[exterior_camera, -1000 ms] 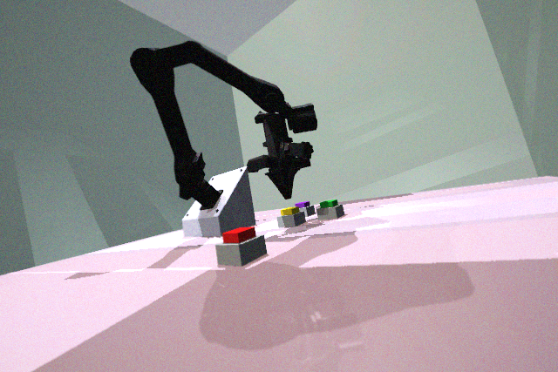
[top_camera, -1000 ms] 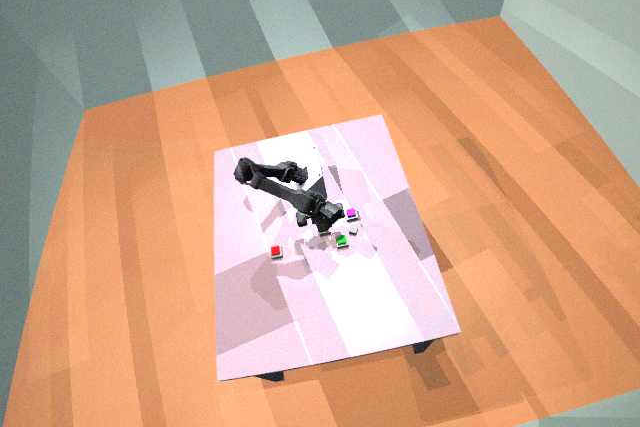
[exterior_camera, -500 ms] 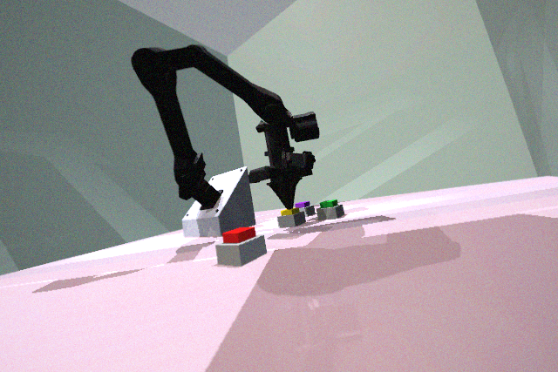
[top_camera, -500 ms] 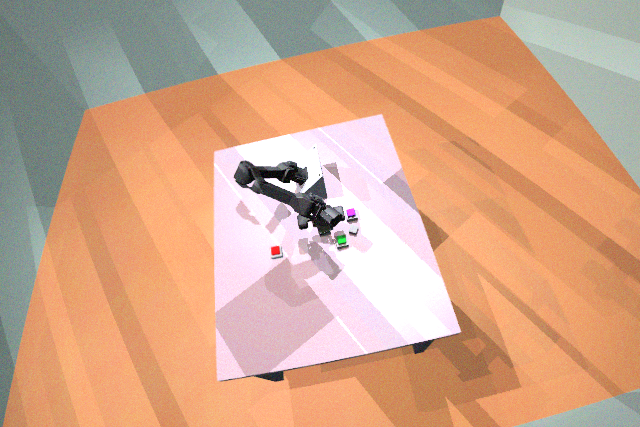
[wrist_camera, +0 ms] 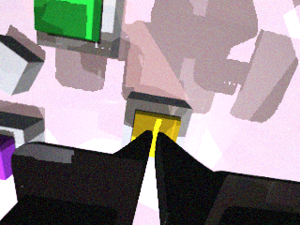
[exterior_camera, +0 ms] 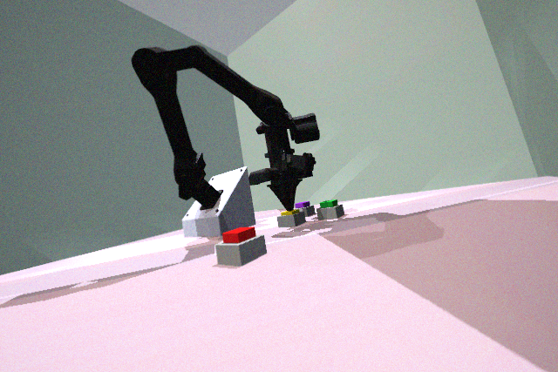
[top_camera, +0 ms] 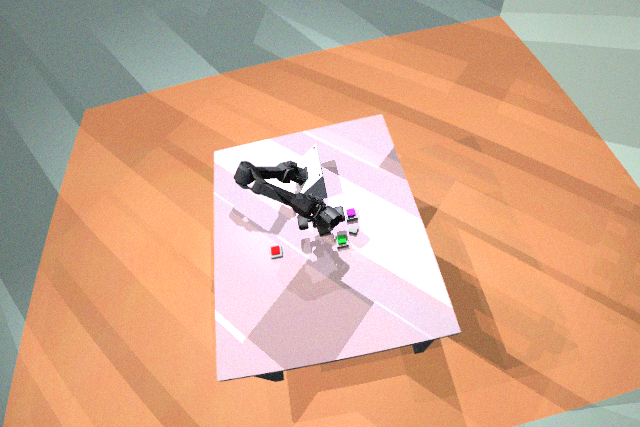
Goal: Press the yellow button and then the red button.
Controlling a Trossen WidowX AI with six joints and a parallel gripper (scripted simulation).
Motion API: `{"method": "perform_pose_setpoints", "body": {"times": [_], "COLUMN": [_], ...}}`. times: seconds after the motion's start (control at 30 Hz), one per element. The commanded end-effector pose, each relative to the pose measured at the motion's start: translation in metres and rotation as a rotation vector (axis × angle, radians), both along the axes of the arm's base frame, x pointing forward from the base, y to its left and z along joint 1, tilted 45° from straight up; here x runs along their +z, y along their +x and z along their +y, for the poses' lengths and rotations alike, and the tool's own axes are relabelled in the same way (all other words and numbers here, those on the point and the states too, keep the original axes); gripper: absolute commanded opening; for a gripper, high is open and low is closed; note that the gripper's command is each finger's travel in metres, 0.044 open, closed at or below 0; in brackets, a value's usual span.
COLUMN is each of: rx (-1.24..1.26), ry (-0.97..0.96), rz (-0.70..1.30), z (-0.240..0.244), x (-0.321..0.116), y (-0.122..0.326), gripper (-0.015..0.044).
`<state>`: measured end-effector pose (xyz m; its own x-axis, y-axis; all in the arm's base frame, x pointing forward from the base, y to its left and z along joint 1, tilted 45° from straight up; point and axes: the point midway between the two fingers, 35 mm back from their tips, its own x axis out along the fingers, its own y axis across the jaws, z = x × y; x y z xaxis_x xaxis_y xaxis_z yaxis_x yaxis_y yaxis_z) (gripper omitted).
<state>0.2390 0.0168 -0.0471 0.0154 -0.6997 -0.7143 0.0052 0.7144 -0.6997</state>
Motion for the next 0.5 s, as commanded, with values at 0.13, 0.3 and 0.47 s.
{"method": "perform_pose_setpoints", "body": {"times": [0.13,0.3,0.47], "rx": [0.001,0.005,0.005], "ry": [0.0,-0.003,0.0], "rz": [0.0,0.005,0.006], "z": [0.002,0.022,0.05], "x": [0.002,0.023,0.05], "y": [0.0,-0.001,0.0], "gripper": [0.002,0.002,0.002]}}
